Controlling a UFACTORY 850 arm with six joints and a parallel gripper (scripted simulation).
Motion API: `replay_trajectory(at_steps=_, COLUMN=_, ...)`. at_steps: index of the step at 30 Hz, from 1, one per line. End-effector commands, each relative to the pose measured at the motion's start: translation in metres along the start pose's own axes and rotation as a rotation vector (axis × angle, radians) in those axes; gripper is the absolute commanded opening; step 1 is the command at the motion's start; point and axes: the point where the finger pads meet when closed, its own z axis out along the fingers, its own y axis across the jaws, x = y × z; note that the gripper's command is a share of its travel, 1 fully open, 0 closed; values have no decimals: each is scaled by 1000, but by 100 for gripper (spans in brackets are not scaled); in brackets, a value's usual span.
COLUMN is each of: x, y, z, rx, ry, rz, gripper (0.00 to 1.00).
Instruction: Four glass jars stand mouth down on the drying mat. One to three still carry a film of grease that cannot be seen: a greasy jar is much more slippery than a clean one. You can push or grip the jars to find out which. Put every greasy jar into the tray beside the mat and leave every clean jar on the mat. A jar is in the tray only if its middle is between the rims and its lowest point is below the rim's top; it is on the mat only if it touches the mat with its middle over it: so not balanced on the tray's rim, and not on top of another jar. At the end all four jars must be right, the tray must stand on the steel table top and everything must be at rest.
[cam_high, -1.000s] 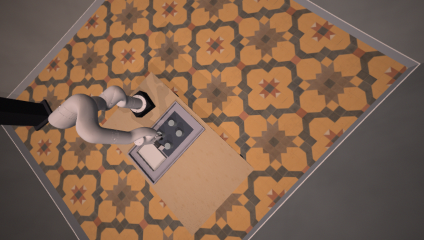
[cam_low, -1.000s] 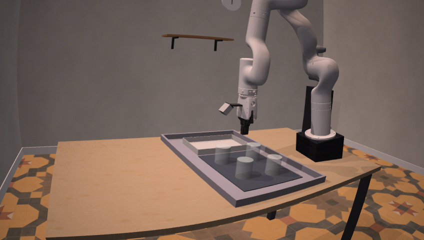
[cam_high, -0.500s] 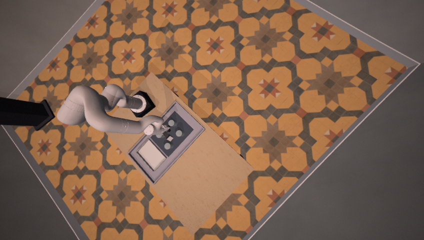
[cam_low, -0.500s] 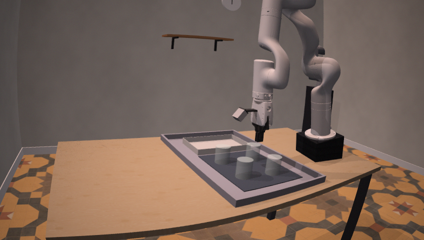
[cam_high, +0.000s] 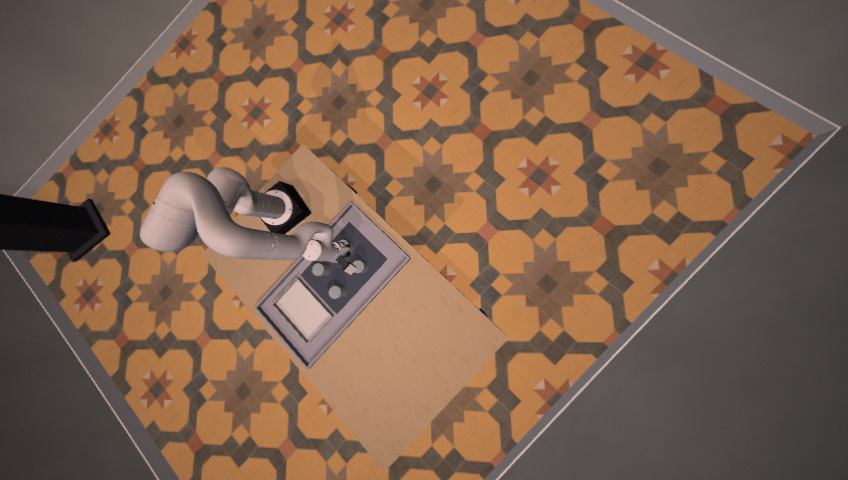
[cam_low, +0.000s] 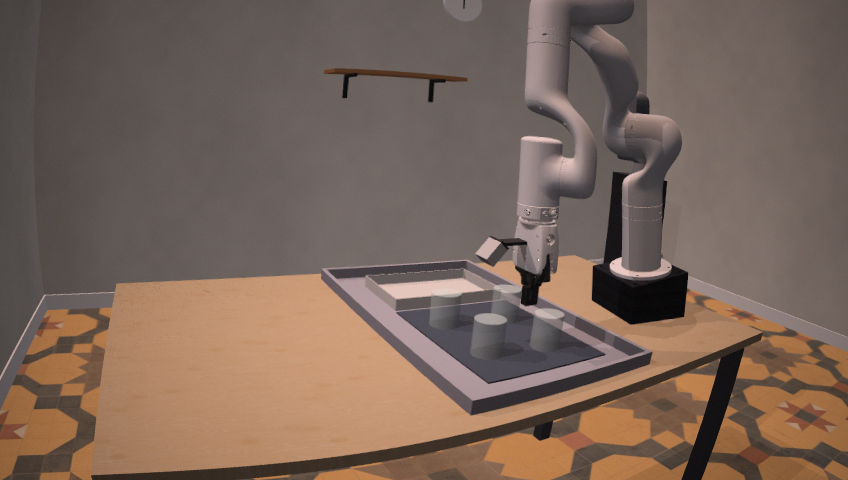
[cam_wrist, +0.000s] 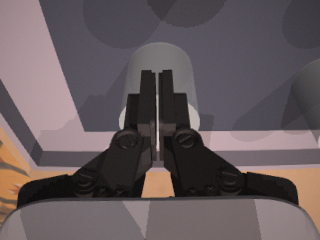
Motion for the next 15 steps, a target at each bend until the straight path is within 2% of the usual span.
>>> replay_trajectory(at_steps=1, x=2, y=0, z=11, rx=-11, ry=10, rz=1, gripper=0)
replay_trajectory(at_steps=9, x=2, y=0, z=44, rx=-11, ry=10, rz=1, gripper=0)
replay_trajectory(at_steps=15, x=2, y=0, z=44, rx=-11, ry=10, rz=1, gripper=0)
